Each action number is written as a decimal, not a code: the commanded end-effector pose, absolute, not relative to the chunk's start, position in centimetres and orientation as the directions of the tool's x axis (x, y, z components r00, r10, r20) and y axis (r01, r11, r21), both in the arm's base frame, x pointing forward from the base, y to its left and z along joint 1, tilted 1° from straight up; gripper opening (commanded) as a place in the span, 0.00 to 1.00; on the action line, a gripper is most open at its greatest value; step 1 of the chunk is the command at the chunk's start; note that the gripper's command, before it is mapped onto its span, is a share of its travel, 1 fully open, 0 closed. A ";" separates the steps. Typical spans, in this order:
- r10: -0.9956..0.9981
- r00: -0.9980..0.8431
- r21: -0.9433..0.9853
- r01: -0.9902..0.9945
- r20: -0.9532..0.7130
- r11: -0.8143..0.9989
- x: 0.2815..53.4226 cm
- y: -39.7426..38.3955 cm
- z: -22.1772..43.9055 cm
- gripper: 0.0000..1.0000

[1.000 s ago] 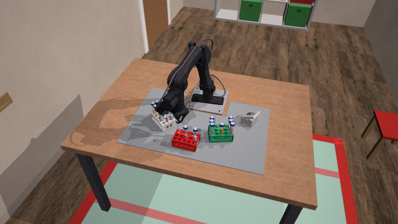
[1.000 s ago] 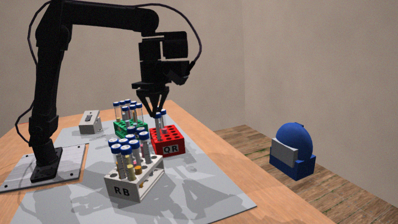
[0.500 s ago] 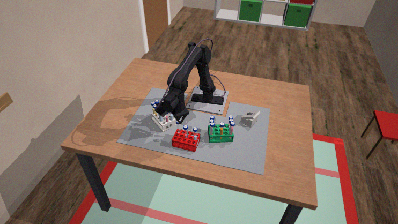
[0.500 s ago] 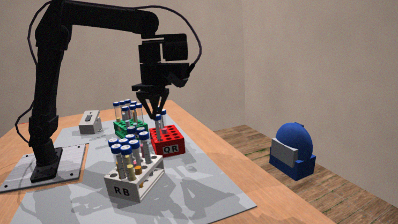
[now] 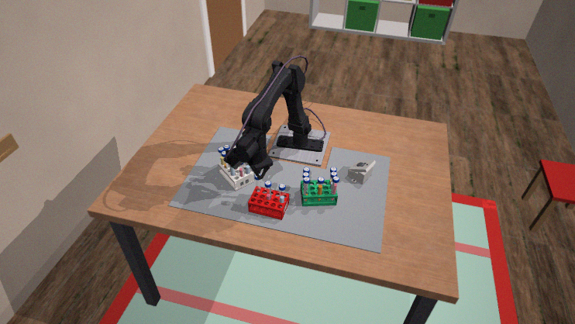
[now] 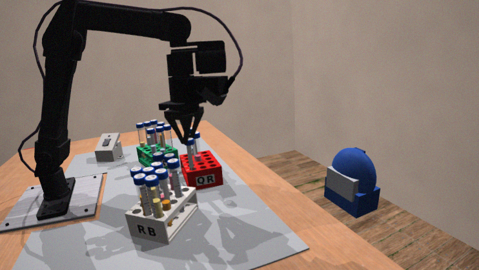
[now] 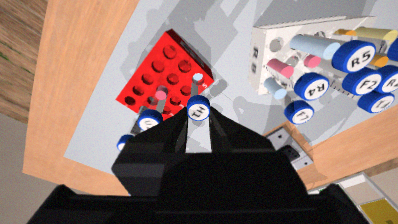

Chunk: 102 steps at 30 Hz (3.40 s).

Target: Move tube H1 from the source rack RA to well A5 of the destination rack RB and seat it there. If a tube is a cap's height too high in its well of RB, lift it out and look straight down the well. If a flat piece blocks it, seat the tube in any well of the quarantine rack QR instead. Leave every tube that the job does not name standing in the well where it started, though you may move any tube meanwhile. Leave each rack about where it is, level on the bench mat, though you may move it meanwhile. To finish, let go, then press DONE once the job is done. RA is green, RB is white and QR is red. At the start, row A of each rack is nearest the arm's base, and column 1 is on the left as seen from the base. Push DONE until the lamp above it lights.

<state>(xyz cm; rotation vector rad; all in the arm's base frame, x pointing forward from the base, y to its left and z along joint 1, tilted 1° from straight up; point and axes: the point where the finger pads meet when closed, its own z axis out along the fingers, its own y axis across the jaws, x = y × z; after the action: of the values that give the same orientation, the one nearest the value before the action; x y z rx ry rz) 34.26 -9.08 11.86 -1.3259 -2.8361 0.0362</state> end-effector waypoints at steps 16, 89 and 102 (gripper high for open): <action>0.767 -0.642 -0.009 0.767 -0.021 0.642 34.6 -9.2 12.4 0.30; 0.766 -0.642 -0.006 0.767 -0.023 0.642 34.4 -8.7 19.6 0.30; 0.764 -0.644 -0.006 0.765 -0.023 0.645 34.5 -8.4 19.6 0.30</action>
<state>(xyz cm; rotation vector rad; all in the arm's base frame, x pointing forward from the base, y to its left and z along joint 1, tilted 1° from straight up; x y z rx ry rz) 34.28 -9.02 18.40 -1.3519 -2.8742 0.0221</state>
